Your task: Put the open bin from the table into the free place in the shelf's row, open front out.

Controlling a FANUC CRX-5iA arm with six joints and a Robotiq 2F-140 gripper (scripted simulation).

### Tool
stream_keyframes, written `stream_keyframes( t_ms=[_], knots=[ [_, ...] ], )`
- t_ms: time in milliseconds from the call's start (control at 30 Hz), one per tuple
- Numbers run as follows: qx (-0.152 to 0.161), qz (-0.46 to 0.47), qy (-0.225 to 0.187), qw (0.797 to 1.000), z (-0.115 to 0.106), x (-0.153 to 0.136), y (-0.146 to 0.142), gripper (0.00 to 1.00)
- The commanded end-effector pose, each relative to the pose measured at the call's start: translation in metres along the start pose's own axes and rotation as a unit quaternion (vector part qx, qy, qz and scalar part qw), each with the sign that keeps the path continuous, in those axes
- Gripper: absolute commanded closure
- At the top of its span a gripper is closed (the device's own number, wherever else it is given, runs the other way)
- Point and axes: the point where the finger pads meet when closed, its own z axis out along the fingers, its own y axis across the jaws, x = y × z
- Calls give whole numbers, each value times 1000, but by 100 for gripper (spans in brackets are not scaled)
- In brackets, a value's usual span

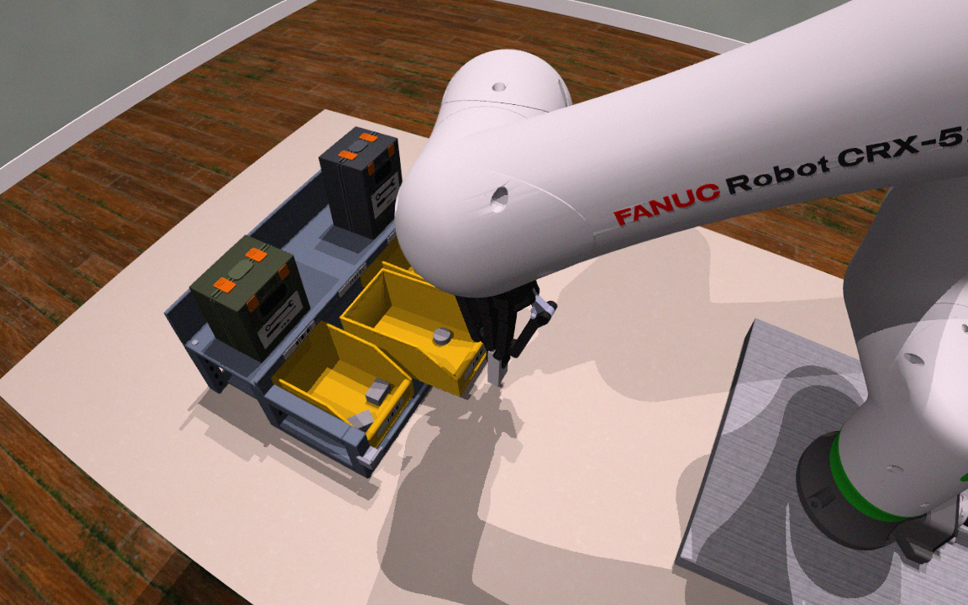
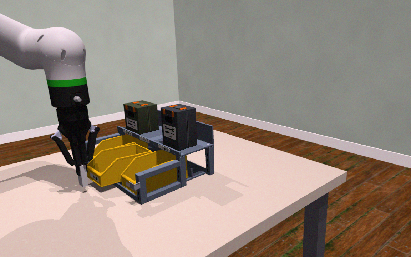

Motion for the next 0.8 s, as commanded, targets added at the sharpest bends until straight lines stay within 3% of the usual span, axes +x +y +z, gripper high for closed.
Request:
stream_keyframes(
  t_ms=[0,767],
  knots=[
    [0,0,0,1000,0,0,1,100],
    [0,0,0,1000,0,0,16,100]
  ],
)
